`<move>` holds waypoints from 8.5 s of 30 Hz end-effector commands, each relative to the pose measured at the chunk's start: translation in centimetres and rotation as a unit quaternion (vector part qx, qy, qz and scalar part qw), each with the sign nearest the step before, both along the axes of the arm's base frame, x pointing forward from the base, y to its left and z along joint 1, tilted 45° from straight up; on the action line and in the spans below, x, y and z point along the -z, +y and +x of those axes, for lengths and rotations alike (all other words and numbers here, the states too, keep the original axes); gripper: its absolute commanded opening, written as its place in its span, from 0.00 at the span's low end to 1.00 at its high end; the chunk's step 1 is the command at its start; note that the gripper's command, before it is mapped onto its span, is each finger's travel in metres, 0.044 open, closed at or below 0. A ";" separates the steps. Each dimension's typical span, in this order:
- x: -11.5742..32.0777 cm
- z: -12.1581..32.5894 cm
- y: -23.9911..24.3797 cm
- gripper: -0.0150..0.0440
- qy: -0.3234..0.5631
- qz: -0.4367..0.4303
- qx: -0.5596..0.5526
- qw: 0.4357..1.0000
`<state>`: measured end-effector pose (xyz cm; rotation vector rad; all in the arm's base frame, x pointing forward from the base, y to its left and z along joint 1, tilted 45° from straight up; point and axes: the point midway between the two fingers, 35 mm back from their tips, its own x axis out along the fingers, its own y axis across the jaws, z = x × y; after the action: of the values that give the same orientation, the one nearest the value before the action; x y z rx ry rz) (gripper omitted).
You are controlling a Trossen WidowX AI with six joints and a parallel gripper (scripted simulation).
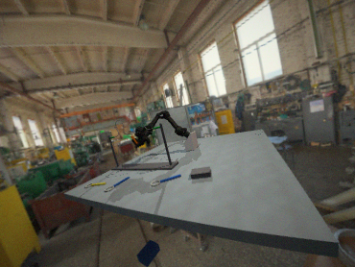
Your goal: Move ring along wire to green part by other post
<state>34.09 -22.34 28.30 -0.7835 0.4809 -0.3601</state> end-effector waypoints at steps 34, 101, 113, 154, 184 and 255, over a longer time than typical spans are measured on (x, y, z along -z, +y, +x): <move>4.9 0.7 6.0 0.00 -0.025 0.184 0.002 0.983; -2.5 2.7 25.9 0.00 -0.082 0.813 0.013 0.577; -4.5 2.7 26.5 0.00 -0.083 0.835 0.014 0.544; -3.9 2.7 25.9 0.00 -0.073 0.695 0.018 0.715; -3.0 2.6 24.7 0.00 -0.062 0.539 0.020 0.839; -3.3 2.3 21.5 0.00 -0.029 0.100 0.019 0.994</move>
<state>36.48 -0.68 31.59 -0.5208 0.4700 -0.3498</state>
